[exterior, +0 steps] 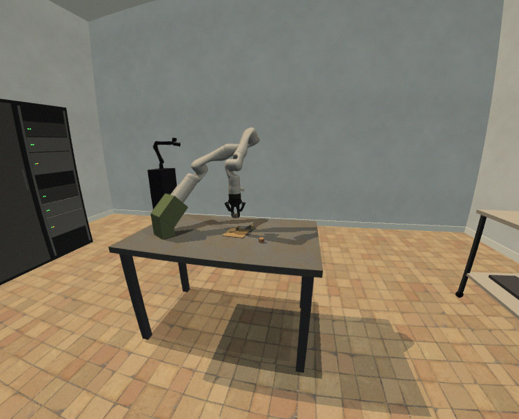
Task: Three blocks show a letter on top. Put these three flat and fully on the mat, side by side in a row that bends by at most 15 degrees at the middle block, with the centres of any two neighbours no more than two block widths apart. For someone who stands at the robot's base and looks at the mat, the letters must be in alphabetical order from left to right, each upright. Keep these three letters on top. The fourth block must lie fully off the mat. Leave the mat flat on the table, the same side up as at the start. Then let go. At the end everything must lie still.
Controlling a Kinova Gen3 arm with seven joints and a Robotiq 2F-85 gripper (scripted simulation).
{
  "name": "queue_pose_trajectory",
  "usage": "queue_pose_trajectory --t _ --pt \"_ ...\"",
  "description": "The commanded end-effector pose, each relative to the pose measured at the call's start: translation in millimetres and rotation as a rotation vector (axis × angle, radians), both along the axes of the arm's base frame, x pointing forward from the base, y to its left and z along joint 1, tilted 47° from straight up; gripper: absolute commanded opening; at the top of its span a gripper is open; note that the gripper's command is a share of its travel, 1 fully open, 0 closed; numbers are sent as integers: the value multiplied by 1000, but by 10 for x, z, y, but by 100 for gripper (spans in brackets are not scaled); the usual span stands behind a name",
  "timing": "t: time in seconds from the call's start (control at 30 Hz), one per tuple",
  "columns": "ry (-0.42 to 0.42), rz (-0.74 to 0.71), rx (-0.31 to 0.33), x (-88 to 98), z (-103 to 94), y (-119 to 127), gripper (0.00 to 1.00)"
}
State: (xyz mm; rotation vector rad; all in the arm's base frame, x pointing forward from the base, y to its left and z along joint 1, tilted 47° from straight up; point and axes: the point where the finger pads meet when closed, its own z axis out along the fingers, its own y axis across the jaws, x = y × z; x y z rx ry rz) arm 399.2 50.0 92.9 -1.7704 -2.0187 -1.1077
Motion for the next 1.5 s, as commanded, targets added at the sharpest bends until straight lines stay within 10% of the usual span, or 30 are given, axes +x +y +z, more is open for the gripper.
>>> queue_pose_trajectory --t 0.0,1.47 --pt "0 -2 0 1 0 -7 21" --pt "0 -2 0 288 -656 630 21"
